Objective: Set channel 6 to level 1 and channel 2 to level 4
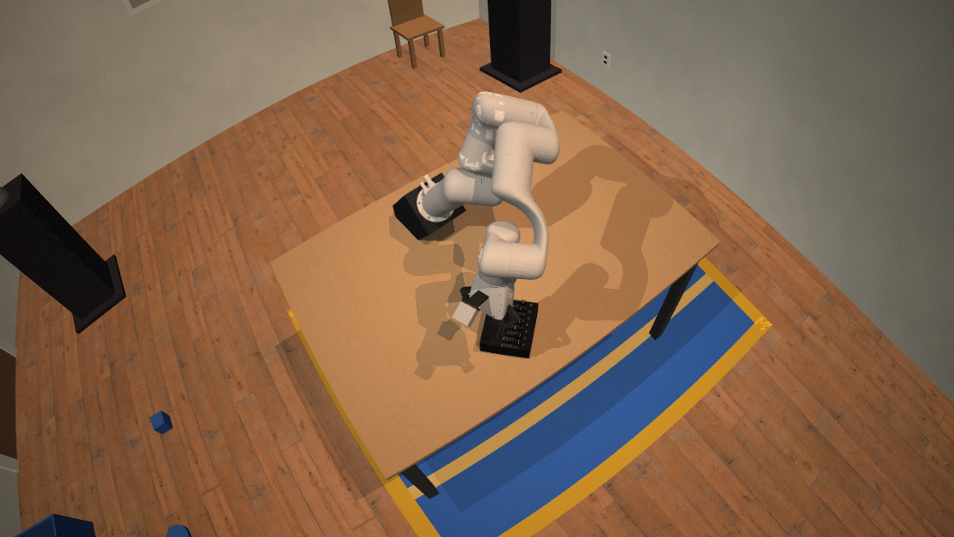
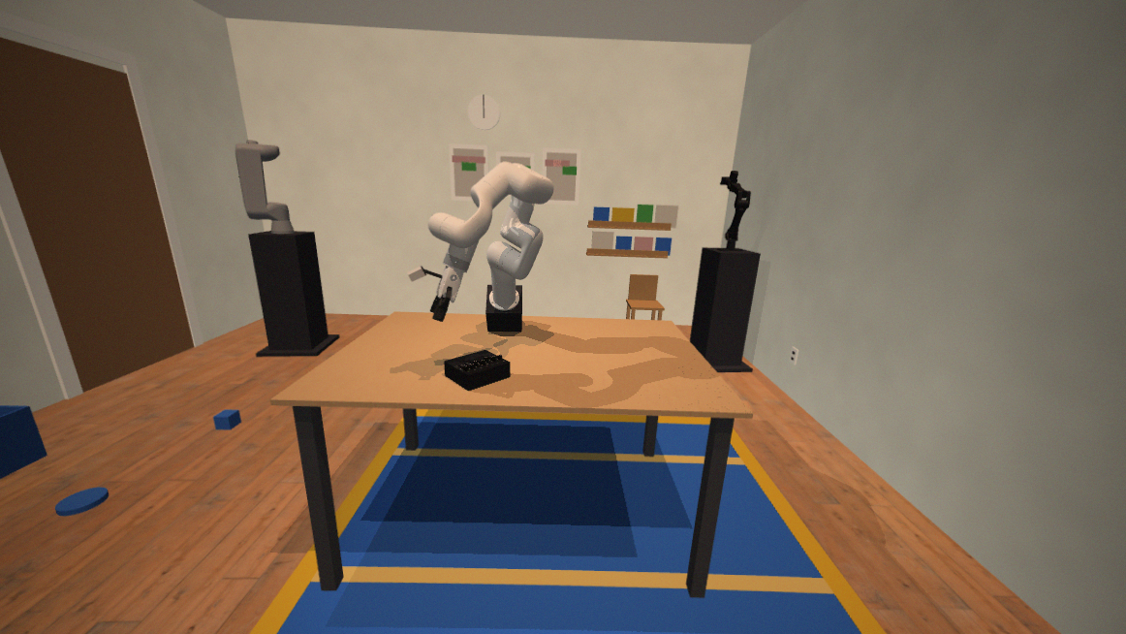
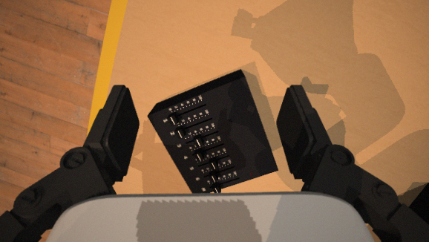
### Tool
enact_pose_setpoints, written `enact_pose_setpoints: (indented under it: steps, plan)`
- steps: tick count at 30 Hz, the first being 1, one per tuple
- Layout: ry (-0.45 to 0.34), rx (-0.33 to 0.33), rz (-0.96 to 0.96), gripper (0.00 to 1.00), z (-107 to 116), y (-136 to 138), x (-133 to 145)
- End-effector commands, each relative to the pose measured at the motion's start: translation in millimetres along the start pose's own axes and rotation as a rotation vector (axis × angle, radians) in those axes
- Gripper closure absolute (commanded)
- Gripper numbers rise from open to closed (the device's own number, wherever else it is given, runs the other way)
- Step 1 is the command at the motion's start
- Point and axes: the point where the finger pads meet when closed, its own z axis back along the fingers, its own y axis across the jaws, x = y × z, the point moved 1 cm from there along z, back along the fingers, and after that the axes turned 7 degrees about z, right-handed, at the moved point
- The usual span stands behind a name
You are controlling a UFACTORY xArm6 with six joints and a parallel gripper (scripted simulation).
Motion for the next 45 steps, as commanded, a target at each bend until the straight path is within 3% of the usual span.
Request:
enact_pose_setpoints:
  steps: [1, 3, 4, 6, 7, 9, 10, 13, 14, 16, 17, 20, 21, 26, 27, 29, 30, 33, 34, 37, 38, 40, 43, 44, 45]
  plan:
    - [0.186, -0.008, 0.166, 0.00, 2, 0, -59]
    - [0.186, -0.008, 0.166, 0.00, 2, 0, -59]
    - [0.268, -0.005, 0.246, 0.00, 8, -1, -85]
    - [0.268, -0.005, 0.246, 0.00, 8, -1, -85]
    - [0.354, 0.002, 0.332, 0.00, 17, -4, -113]
    - [0.354, 0.002, 0.332, 0.00, 17, -4, -113]
    - [0.431, 0.013, 0.412, 0.00, 29, -7, -142]
    - [0.448, 0.015, 0.428, 0.00, 29, -7, -142]
    - [0.537, 0.032, 0.523, 0.00, 43, -12, -171]
    - [0.544, 0.033, 0.529, 0.00, 43, -12, -171]
    - [0.609, 0.050, 0.604, 0.00, 61, -18, -200]
    - [0.642, 0.056, 0.637, 0.00, 61, -18, -200]
    - [0.715, 0.080, 0.722, 0.00, 82, -26, -228]
    - [0.743, 0.087, 0.751, 0.00, 82, -26, -228]
    - [0.844, 0.124, 0.871, 0.00, 106, -36, -254]
    - [0.844, 0.124, 0.871, 0.00, 106, -36, -254]
    - [0.906, 0.154, 0.953, 0.00, 133, -48, -277]
    - [0.946, 0.169, 0.998, 0.00, 132, -47, -277]
    - [1.000, 0.201, 1.074, 0.00, 161, -61, -298]
    - [1.048, 0.222, 1.130, 0.00, 161, -61, -298]
    - [1.093, 0.255, 1.200, 0.00, 192, -76, -314]
    - [1.141, 0.279, 1.261, 0.00, 191, -76, -314]
    - [1.147, 0.282, 1.268, 0.00, 191, -76, -314]
    - [1.227, 0.340, 1.388, 0.00, 222, -93, -327]
    - [1.243, 0.350, 1.411, 0.00, 222, -93, -327]
